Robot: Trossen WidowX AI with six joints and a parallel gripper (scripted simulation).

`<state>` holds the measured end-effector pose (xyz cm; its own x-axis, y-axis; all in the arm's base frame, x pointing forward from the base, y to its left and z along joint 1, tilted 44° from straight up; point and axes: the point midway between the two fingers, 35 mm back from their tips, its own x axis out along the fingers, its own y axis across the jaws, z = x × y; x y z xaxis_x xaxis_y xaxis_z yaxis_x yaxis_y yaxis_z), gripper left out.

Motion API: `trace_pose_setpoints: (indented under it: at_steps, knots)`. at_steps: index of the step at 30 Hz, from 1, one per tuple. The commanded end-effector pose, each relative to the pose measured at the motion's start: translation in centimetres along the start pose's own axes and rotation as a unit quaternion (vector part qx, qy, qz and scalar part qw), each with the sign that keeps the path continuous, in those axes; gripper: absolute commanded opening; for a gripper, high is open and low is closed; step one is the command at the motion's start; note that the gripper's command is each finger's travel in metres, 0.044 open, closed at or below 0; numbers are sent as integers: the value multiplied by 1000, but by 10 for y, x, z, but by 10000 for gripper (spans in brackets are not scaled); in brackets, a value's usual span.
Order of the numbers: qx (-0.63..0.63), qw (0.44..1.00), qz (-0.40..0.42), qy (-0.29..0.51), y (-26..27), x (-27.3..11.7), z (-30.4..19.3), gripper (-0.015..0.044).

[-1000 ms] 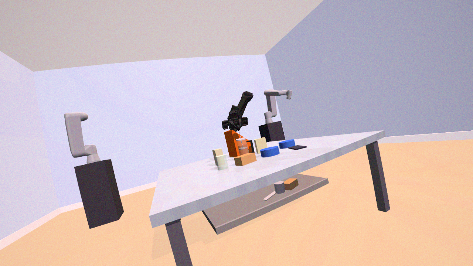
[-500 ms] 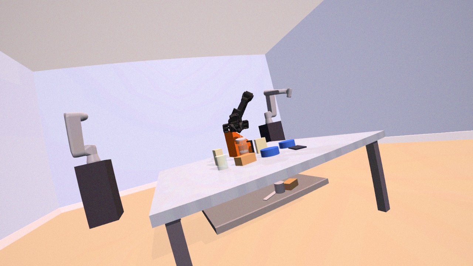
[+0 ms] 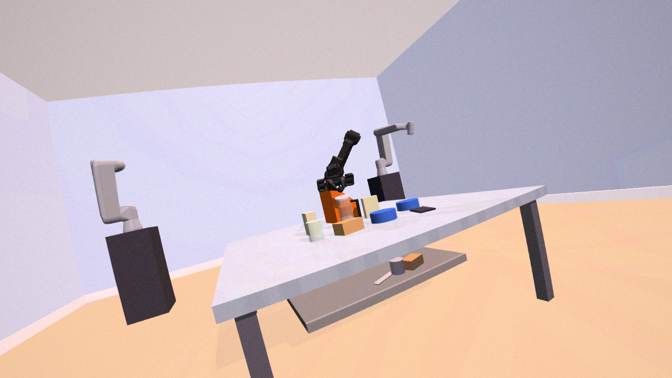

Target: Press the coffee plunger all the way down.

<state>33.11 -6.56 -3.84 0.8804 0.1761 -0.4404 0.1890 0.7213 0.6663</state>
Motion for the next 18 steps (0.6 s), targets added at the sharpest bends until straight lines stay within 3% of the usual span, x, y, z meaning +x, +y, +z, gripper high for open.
trace_pose_setpoints:
  at_steps: [1,18]
  knots:
    - [7,1000,1,18,0,4,-9,123]
    - [7,1000,1,18,-1,8,-5,123]
